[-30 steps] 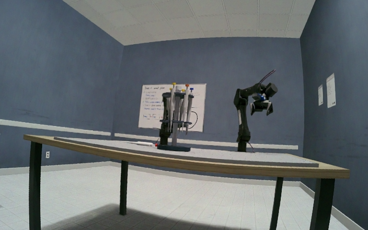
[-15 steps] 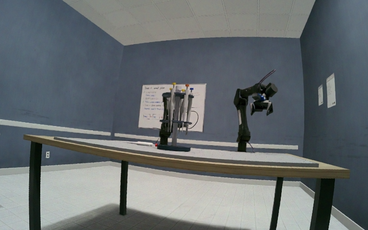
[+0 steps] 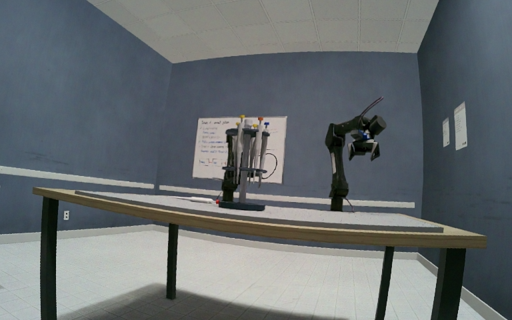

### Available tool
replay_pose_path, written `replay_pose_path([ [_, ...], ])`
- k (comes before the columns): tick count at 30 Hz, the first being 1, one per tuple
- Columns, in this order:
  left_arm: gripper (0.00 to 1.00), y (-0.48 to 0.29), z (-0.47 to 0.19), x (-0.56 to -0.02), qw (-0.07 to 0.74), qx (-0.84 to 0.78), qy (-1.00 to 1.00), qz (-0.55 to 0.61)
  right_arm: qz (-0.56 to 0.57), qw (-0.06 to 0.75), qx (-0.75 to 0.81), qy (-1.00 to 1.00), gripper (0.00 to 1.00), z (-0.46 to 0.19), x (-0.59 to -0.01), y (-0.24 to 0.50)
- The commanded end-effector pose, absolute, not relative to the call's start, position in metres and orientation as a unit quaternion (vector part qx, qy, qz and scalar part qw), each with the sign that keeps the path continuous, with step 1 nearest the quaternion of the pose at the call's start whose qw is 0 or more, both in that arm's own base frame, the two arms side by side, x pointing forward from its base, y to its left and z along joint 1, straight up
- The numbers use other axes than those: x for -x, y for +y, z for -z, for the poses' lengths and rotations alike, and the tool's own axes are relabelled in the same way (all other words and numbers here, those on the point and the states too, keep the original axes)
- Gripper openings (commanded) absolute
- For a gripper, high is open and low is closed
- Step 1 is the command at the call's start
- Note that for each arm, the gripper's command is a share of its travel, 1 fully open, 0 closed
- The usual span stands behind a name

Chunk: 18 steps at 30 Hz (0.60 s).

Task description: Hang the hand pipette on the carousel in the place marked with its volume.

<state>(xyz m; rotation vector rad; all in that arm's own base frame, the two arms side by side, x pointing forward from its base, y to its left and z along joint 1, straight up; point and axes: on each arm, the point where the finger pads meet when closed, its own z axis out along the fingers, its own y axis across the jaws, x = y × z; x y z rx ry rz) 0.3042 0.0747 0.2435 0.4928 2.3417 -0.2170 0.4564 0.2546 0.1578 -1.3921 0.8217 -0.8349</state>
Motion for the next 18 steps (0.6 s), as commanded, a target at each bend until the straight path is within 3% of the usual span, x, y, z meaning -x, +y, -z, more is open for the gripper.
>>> replay_pose_path([
  [1,1.0,0.076,-0.253,-0.308,0.377,-0.199,0.901,0.079,0.36,0.611,0.608,0.358,0.49,-0.157,-0.465,0.262],
  [8,1.0,0.076,-0.253,-0.308,0.377,-0.199,0.901,0.079,0.362,0.614,0.604,0.357,0.49,-0.161,-0.461,0.258],
  [9,1.0,0.076,-0.253,-0.308,0.377,-0.199,0.901,0.079,0.364,0.618,0.6,0.353,0.0,-0.169,-0.464,0.261],
  [18,1.0,0.076,-0.253,-0.308,0.377,-0.199,0.901,0.079,0.362,0.614,0.604,0.357,0.0,-0.161,-0.461,0.258],
])
